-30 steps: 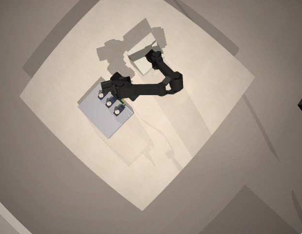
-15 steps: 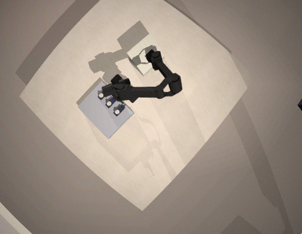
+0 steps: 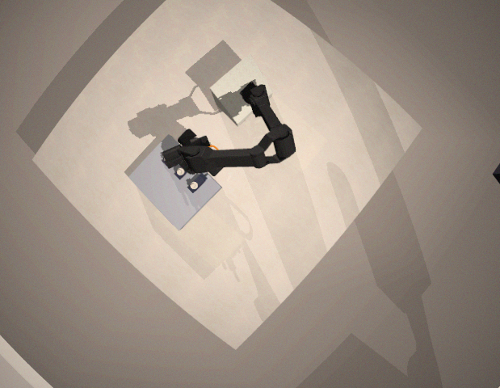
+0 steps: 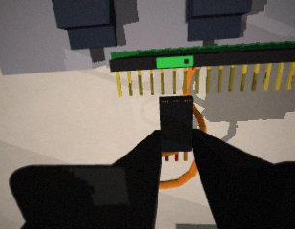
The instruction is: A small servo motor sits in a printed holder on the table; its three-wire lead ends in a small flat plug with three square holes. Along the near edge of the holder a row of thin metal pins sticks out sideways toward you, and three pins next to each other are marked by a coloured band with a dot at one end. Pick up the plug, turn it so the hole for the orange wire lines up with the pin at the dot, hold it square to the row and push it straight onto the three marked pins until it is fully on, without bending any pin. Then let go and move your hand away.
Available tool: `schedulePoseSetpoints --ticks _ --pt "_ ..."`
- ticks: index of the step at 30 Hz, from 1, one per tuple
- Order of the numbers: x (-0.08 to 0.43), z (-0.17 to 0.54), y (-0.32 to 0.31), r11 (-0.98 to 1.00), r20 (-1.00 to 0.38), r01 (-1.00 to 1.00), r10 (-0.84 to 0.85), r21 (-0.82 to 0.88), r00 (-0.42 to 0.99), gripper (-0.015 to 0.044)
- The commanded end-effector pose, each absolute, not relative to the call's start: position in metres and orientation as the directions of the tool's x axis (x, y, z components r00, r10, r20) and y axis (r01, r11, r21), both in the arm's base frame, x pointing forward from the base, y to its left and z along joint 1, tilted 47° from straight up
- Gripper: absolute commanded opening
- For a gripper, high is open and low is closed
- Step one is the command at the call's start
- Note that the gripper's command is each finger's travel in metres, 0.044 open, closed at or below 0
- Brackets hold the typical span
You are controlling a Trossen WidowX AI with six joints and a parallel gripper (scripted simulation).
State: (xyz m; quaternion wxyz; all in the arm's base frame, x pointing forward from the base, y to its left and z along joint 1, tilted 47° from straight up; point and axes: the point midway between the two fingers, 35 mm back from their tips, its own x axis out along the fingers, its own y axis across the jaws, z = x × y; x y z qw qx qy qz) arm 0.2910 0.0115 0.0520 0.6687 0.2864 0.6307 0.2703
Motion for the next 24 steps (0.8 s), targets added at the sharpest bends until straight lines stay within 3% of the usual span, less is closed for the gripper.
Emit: schedulePoseSetpoints --ticks 1,24 --pt "0.294 0.054 0.012 0.688 -0.687 0.002 0.725 0.726 0.061 0.0" --pt "0.308 0.055 0.01 0.688 -0.687 0.001 0.724 0.726 0.062 0.0"
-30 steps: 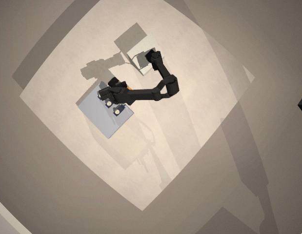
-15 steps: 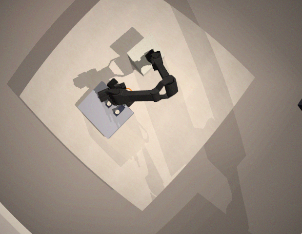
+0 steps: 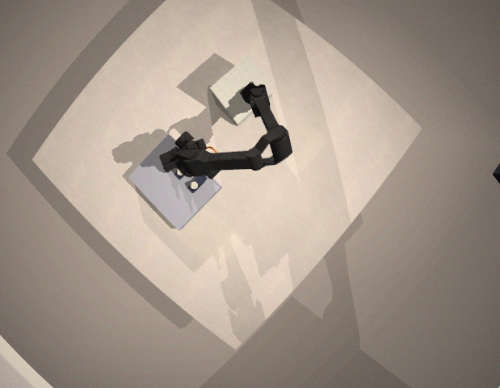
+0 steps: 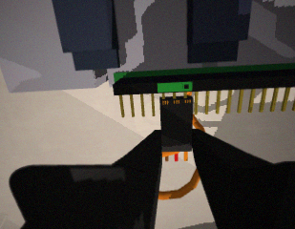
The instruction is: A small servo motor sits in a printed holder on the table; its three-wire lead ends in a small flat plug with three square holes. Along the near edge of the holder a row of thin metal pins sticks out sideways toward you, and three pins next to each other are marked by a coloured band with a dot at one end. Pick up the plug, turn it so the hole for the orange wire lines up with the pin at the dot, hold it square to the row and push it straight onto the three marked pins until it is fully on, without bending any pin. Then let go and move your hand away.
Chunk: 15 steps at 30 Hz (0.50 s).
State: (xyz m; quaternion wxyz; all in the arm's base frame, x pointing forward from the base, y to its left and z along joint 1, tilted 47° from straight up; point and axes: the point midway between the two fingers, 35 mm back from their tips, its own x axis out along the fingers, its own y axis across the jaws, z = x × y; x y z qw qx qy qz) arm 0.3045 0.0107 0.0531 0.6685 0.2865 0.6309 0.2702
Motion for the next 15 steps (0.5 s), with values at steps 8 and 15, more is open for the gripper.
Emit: schedulePoseSetpoints --ticks 8,15 --pt "0.3098 0.0537 0.0115 0.688 -0.686 0.001 0.725 0.726 0.062 0.0053" --pt "0.3091 0.0547 0.01 0.688 -0.687 0.001 0.724 0.726 0.062 0.0236"
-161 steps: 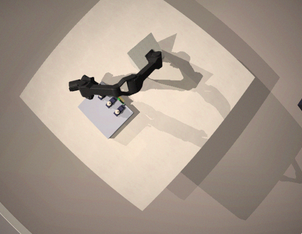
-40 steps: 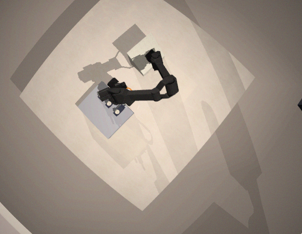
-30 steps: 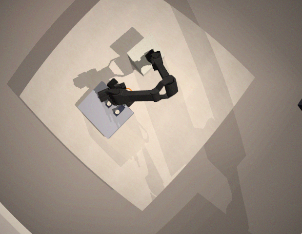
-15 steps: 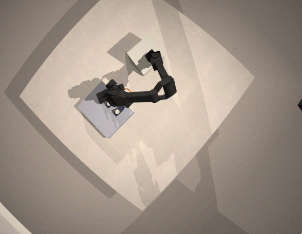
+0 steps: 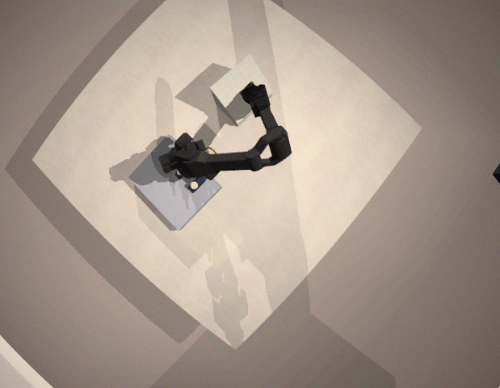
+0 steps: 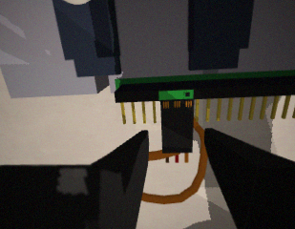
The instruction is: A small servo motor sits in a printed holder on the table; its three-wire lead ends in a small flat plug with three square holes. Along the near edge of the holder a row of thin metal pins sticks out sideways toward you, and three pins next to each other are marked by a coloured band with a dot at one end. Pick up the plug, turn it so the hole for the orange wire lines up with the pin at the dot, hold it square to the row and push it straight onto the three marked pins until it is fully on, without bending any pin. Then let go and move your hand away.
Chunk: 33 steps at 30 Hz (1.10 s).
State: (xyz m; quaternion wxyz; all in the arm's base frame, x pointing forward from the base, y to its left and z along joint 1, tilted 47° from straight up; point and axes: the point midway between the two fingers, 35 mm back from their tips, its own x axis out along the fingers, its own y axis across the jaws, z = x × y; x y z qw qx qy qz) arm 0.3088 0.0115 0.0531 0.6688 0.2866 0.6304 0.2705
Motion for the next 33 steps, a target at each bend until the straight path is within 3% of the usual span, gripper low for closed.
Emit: schedulePoseSetpoints --ticks 1,8,33 --pt "0.309 0.057 0.007 0.689 -0.687 0.001 0.724 0.725 0.062 0.0262" --pt "0.305 0.094 -0.032 0.689 -0.688 0.002 0.723 0.724 0.061 0.044" --pt "0.305 0.094 -0.032 0.689 -0.688 0.002 0.723 0.724 0.061 0.044"
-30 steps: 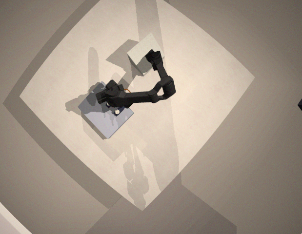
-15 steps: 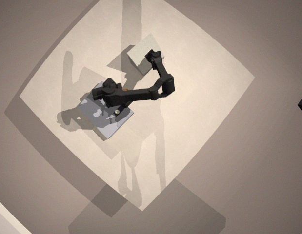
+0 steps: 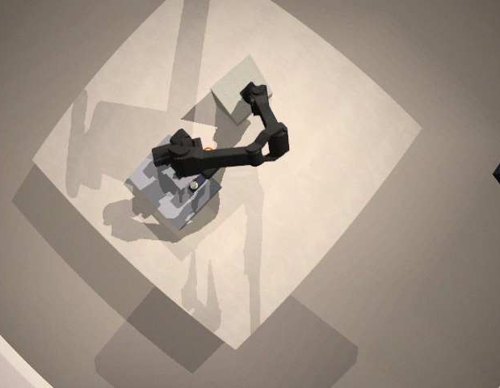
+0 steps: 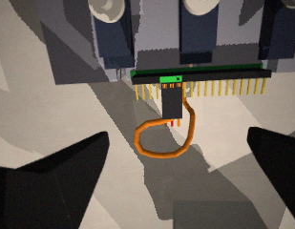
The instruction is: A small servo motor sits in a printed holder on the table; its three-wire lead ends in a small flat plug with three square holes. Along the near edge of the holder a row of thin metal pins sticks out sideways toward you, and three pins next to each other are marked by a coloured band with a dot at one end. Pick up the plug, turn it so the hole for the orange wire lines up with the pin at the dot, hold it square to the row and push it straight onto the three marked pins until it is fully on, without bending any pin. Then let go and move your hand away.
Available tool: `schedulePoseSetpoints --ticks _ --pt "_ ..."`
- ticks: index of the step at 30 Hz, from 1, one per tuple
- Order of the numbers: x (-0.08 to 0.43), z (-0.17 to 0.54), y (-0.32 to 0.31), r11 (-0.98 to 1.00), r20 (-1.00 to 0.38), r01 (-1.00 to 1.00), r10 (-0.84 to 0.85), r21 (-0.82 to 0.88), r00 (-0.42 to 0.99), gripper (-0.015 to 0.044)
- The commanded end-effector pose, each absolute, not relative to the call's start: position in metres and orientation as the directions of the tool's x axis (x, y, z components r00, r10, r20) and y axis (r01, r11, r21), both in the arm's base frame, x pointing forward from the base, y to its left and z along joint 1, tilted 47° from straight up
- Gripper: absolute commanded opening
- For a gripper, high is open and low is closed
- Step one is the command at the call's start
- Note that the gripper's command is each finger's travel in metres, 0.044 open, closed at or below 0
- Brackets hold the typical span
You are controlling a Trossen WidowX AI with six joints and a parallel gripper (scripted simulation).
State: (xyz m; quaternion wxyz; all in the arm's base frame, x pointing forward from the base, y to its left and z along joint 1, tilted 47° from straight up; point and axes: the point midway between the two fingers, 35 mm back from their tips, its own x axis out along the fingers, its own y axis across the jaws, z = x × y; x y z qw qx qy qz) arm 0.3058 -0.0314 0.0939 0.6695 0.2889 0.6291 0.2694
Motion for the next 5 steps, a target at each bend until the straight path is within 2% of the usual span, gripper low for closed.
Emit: schedulePoseSetpoints --ticks 1,5 --pt "0.3053 0.0939 -0.0319 0.689 -0.688 0.002 0.723 0.724 0.061 0.044" --pt "0.3053 0.0939 -0.0319 0.689 -0.688 0.002 0.723 0.724 0.061 0.044"
